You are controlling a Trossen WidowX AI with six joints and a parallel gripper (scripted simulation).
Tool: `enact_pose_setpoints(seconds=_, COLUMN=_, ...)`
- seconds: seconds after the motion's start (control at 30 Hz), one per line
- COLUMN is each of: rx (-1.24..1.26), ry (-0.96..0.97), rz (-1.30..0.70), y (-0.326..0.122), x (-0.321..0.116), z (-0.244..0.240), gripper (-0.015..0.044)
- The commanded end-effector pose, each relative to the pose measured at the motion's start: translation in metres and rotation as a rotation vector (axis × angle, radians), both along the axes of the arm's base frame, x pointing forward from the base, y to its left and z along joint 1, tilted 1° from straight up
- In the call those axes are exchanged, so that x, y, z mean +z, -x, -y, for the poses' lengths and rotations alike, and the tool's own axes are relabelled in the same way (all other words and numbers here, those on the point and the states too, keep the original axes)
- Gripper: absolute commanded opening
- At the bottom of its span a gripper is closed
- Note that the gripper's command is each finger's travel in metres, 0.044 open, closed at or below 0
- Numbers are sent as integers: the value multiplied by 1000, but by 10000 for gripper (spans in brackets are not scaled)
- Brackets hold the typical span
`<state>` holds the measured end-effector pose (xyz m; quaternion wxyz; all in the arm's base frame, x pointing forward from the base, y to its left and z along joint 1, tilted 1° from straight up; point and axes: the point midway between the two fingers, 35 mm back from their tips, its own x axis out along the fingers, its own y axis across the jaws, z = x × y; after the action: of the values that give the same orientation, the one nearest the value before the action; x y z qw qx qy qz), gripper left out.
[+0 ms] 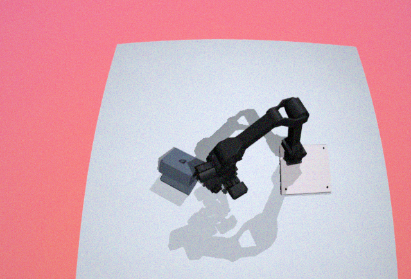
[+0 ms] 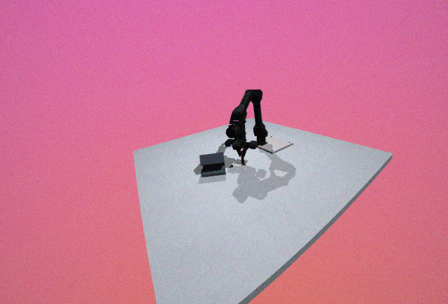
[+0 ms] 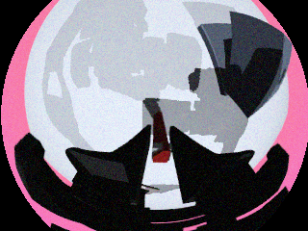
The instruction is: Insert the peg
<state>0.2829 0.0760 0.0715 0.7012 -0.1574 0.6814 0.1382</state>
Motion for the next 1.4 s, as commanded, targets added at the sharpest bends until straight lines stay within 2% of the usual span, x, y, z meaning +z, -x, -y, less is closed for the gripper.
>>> enact_pose_setpoints(seconds=0.0, rx=0, ry=-1, rz=1, y=0, x=0, z=0, gripper=33)
enact_pose_setpoints(seconds=0.17, rx=0, ry=-1, rz=1, y=0, x=0, z=0, gripper=0)
enact_pose_setpoints(seconds=0.4, rx=-1, ry=-2, rz=0, y=-1, x=9, z=-1, gripper=0)
enact_pose_setpoints(seconds=1.07, rx=-3, ry=-5, rz=-7, y=0, x=77, z=-1, gripper=0)
enact_pose_setpoints(seconds=1.37, rx=-61, ry=-19, rz=-5, y=-2, x=81, z=2, gripper=0)
